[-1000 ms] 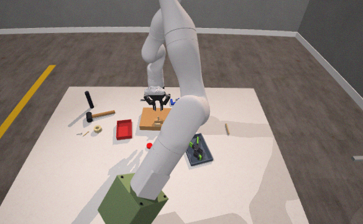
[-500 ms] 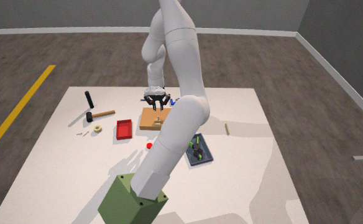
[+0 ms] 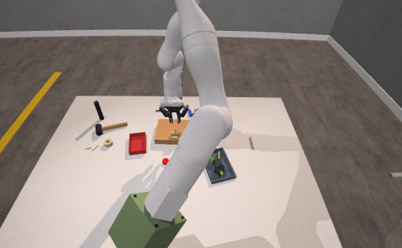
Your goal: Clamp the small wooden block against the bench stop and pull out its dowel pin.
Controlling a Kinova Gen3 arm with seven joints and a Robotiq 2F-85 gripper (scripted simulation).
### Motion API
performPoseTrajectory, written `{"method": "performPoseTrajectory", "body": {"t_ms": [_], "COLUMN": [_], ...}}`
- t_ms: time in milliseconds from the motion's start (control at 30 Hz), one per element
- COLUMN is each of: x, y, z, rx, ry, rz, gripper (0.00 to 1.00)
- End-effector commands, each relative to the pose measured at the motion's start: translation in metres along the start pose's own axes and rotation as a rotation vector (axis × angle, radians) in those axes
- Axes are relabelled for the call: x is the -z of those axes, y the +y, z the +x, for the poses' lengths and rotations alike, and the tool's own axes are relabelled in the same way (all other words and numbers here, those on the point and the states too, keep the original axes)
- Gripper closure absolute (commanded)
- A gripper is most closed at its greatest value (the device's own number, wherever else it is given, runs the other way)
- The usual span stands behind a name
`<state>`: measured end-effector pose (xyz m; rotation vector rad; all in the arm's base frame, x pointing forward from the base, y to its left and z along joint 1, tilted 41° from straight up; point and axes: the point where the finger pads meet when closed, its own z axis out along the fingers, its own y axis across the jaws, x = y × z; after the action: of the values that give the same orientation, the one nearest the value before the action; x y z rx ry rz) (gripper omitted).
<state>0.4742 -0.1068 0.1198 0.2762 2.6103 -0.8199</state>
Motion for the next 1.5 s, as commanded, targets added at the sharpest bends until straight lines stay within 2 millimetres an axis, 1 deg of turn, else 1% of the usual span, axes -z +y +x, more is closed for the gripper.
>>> {"method": "performPoseTrajectory", "body": {"t_ms": [0, 100, 167, 567, 867, 1467], "x": [-0.005, -0.005, -0.008, -0.022, -0.027, -0.03], "y": [0.003, 0.001, 0.004, 0.003, 0.003, 0.002], "z": [-0.002, -0.002, -0.003, -0.002, -0.002, -0.002], "rx": [0.012, 0.01, 0.011, 0.012, 0.011, 0.011], "ry": [-0.006, -0.003, -0.007, -0.005, -0.004, -0.003], "rz": [-0.005, -0.001, -0.008, -0.005, -0.004, -0.002], "gripper": [0.66, 0.66, 0.66, 0.66, 0.66, 0.66]}}
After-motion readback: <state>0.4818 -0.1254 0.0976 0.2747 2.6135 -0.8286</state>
